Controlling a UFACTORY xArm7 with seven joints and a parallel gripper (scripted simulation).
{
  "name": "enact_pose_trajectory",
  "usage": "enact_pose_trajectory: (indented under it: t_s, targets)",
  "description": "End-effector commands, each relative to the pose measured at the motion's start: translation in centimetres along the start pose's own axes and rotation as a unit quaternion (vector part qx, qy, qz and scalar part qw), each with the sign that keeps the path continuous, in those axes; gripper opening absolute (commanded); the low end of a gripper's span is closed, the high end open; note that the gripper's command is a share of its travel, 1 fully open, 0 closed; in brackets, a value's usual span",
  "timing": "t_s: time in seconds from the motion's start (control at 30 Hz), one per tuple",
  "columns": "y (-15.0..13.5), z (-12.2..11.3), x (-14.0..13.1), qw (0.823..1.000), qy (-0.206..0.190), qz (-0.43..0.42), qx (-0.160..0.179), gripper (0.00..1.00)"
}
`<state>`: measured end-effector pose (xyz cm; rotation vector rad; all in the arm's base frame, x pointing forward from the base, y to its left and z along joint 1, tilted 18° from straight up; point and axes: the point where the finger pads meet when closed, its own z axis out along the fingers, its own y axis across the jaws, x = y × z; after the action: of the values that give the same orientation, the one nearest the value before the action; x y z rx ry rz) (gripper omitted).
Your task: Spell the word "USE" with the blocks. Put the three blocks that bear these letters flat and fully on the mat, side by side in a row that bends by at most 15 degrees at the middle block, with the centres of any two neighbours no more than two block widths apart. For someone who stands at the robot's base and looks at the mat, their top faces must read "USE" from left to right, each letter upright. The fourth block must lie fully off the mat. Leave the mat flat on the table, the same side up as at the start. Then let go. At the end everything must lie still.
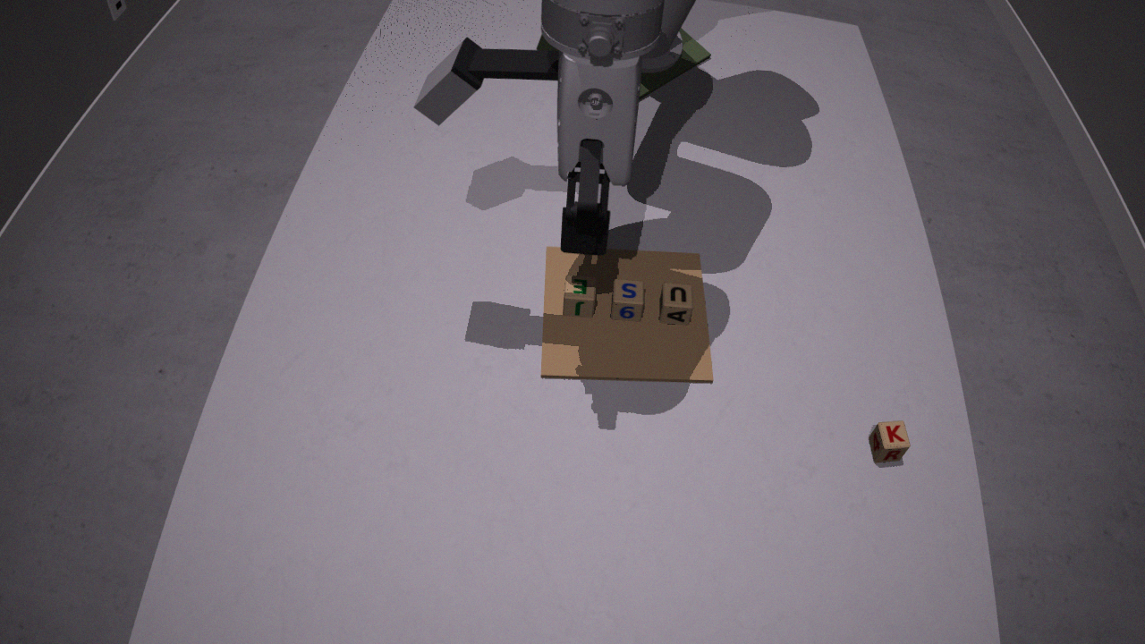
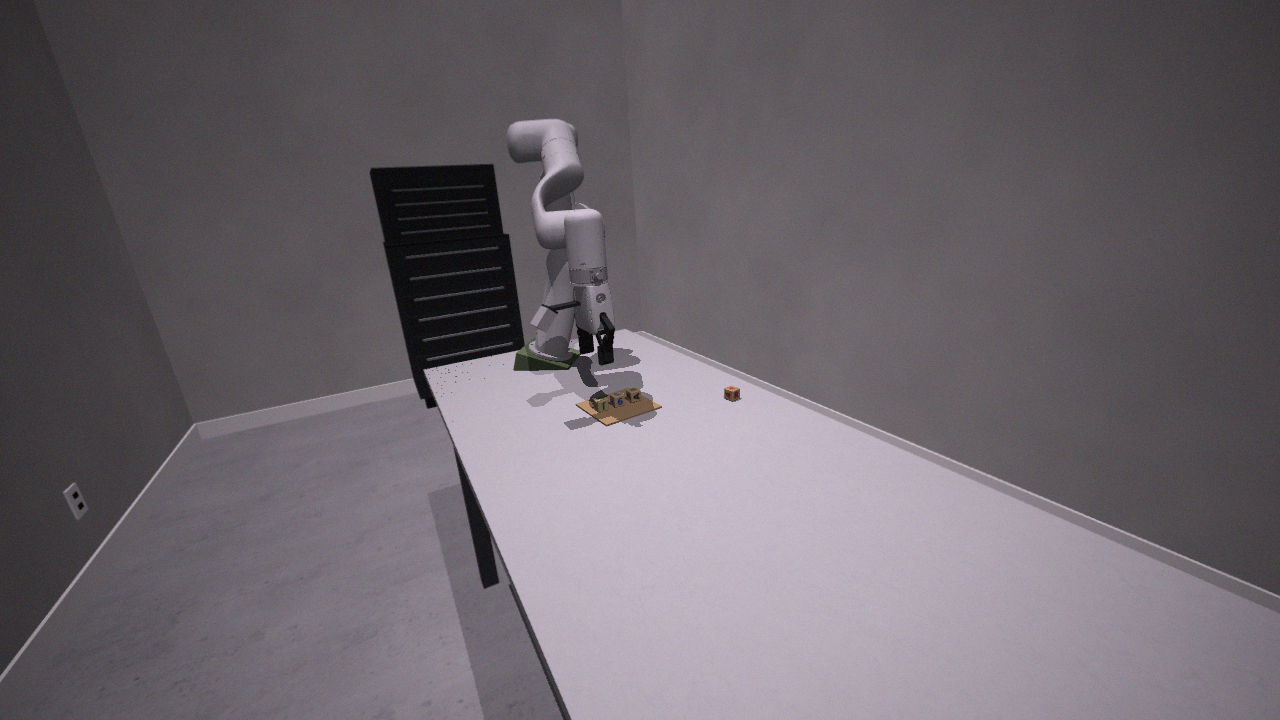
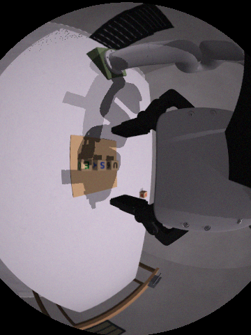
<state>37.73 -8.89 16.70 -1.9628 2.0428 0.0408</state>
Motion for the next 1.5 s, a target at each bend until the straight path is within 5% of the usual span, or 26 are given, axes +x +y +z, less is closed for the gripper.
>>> enact_pose_trajectory:
  t_s: [0.0, 0.43, 1.47]
  targets:
    - [-0.1, -2.5, 0.0, 1.000, 0.000, 0.000, 0.002, 1.00]
    - [-0.1, -6.6, 0.0, 1.000, 0.000, 0.000, 0.002, 1.00]
    - [-0.1, -6.8, 0.0, 1.000, 0.000, 0.000, 0.002, 1.00]
